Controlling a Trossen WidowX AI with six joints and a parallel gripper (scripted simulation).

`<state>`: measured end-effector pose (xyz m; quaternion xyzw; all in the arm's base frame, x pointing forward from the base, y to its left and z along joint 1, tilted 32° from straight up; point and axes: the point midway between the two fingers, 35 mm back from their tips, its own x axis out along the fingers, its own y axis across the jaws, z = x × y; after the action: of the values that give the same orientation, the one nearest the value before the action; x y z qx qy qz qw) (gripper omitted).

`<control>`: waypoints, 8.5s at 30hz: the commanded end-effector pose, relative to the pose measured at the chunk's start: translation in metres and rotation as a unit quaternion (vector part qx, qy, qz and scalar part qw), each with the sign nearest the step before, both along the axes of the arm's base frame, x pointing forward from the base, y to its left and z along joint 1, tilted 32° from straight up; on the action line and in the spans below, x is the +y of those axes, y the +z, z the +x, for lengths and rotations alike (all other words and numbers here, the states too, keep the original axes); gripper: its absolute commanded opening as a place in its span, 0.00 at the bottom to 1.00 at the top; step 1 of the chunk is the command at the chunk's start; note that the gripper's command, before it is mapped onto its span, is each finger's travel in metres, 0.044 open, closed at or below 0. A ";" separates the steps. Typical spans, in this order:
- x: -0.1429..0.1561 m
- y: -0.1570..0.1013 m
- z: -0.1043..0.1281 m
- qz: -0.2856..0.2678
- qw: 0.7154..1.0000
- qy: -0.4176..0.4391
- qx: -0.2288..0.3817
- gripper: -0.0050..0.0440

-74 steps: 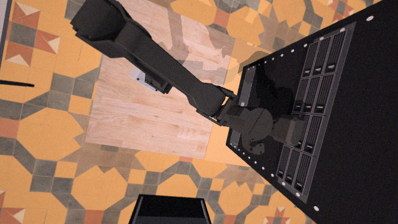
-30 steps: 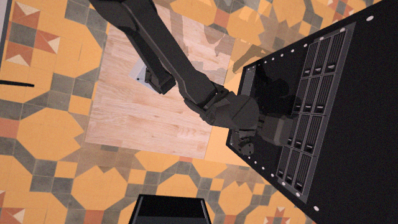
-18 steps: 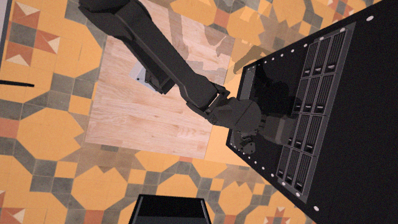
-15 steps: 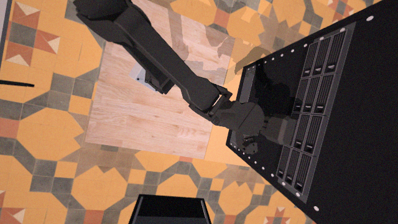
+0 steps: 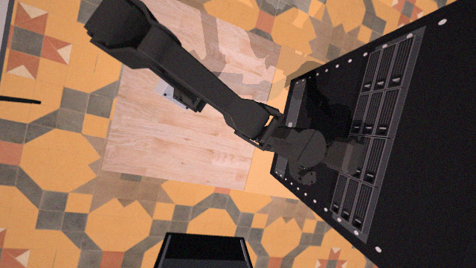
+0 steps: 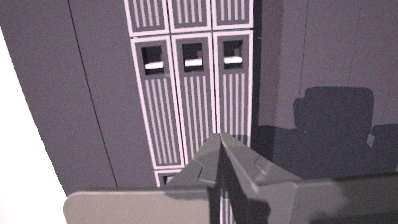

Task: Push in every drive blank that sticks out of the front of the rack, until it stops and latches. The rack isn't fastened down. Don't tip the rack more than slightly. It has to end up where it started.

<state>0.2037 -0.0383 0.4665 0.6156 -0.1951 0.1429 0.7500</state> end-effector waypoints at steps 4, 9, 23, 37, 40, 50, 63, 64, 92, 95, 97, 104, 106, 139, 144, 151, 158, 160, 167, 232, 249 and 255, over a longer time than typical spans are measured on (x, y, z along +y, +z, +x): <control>0.003 0.012 -0.006 -0.008 1.000 -0.002 -0.013 0.00; 0.003 0.012 -0.006 -0.008 1.000 -0.002 -0.013 0.00; 0.002 0.006 -0.006 -0.006 1.000 -0.001 -0.011 0.00; -0.003 -0.008 -0.002 -0.008 1.000 -0.002 -0.013 0.00; -0.003 -0.005 0.004 -0.008 1.000 -0.002 -0.013 0.00; -0.003 -0.005 0.004 -0.008 1.000 -0.002 -0.013 0.00; -0.003 -0.005 0.004 -0.008 1.000 -0.002 -0.013 0.00; -0.003 -0.005 0.004 -0.008 1.000 -0.002 -0.013 0.00; -0.003 0.000 0.005 -0.008 1.000 -0.002 -0.013 0.00; -0.003 0.000 0.005 -0.008 1.000 -0.002 -0.013 0.00; -0.003 0.000 0.005 -0.008 1.000 -0.002 -0.013 0.00; -0.003 0.000 0.005 -0.008 1.000 -0.002 -0.013 0.00; -0.003 0.000 0.005 -0.008 1.000 -0.002 -0.013 0.00; -0.003 0.006 0.014 -0.008 1.000 -0.002 -0.013 0.00; -0.004 0.010 0.021 -0.008 1.000 -0.002 -0.013 0.00; -0.004 0.011 0.022 -0.008 1.000 -0.002 -0.013 0.00; -0.004 0.011 0.022 -0.008 1.000 -0.002 -0.013 0.00; -0.004 0.011 0.022 -0.008 1.000 -0.002 -0.013 0.00; -0.004 0.011 0.022 -0.008 1.000 -0.002 -0.013 0.00; -0.004 0.018 0.033 -0.008 1.000 -0.002 -0.013 0.00; -0.004 0.019 0.035 -0.008 1.000 -0.002 -0.013 0.00; -0.004 0.019 0.035 -0.008 1.000 -0.002 -0.013 0.00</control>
<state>0.2452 -0.0450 0.4725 0.6156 -0.1934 0.1410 0.7509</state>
